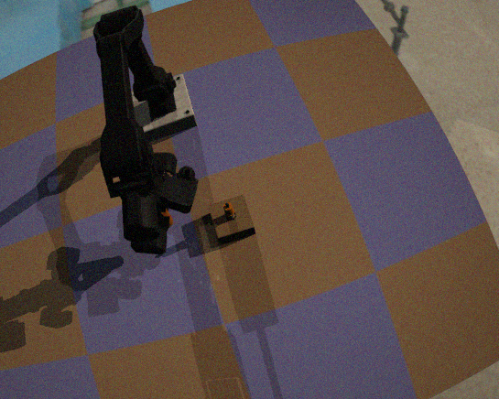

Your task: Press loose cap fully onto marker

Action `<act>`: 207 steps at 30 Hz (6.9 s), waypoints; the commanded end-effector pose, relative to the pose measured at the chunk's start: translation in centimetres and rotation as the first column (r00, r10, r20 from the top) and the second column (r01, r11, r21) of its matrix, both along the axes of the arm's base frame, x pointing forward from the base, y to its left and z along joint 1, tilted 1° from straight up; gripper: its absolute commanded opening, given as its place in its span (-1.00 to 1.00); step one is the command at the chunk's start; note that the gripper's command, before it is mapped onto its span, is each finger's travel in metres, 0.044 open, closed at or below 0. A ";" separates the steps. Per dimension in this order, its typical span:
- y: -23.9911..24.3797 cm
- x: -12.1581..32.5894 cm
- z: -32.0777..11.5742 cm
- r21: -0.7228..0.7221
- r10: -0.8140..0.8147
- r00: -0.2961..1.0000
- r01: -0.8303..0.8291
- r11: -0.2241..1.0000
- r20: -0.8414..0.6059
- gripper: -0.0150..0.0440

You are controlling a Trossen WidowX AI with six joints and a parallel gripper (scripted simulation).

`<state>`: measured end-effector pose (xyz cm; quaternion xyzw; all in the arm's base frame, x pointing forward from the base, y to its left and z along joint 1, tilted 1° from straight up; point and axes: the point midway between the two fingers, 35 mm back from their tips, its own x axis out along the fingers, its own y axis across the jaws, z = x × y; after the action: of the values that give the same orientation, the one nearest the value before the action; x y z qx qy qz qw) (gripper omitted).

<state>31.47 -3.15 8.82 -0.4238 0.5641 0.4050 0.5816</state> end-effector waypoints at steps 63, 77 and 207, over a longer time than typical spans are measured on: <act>12.5 0.7 0.0 0.009 -0.002 1.000 0.002 1.000 -0.002 -0.49; 12.5 0.7 -2.1 0.008 -0.002 1.000 0.002 1.000 -0.003 -0.49; 12.6 0.1 10.0 0.048 -0.935 0.355 0.934 0.353 -0.023 0.49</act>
<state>31.62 9.47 18.76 -0.0147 0.6903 0.0169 0.7231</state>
